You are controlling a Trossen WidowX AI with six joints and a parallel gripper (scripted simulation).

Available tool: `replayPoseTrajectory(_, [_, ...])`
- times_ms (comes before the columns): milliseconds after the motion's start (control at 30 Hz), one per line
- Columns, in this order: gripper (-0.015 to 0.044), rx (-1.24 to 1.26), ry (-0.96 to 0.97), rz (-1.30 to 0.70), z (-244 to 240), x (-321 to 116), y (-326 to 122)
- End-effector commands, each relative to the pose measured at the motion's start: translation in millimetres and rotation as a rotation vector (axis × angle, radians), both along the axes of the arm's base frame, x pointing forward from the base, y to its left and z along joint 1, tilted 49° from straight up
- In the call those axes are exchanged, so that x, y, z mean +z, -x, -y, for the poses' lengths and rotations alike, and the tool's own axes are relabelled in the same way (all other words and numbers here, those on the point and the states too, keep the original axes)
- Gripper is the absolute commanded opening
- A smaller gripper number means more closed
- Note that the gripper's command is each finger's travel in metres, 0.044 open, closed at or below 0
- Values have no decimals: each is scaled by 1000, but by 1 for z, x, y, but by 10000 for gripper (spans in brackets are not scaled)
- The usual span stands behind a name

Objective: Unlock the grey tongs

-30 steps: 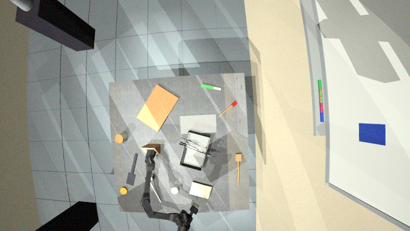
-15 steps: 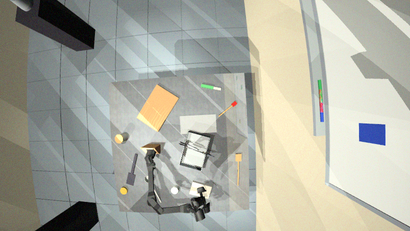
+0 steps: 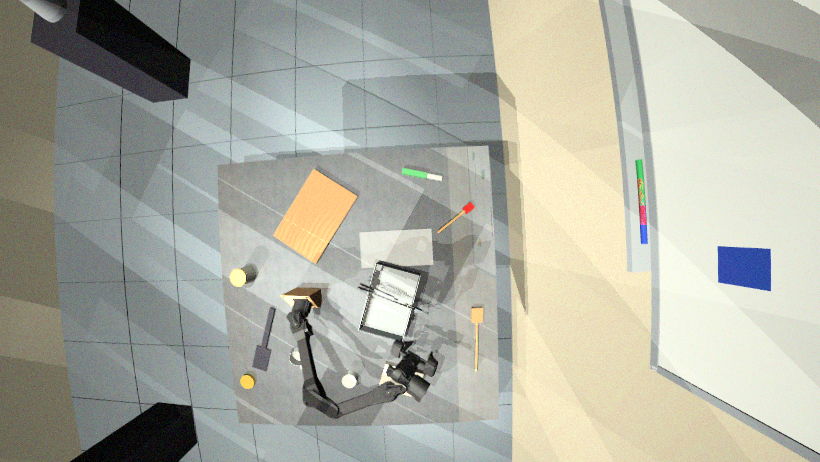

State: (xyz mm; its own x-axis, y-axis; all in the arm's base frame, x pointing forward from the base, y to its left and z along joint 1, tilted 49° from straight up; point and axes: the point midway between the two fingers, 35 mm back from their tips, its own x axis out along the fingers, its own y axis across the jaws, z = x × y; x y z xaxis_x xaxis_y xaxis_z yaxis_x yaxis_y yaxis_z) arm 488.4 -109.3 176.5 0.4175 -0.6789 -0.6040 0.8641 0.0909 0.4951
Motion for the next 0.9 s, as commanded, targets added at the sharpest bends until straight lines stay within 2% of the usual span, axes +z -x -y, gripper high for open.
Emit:
replayPoseTrajectory(0, [440, 154, 37, -253, -44, -45, 9])
replayPoseTrajectory(267, [440, 449, 174, -864, -113, -124, 63])
replayPoseTrajectory(433, [440, 637, 294, -1270, -146, -155, 109])
replayPoseTrajectory(867, [440, 646, 300, -1290, -148, -156, 111])
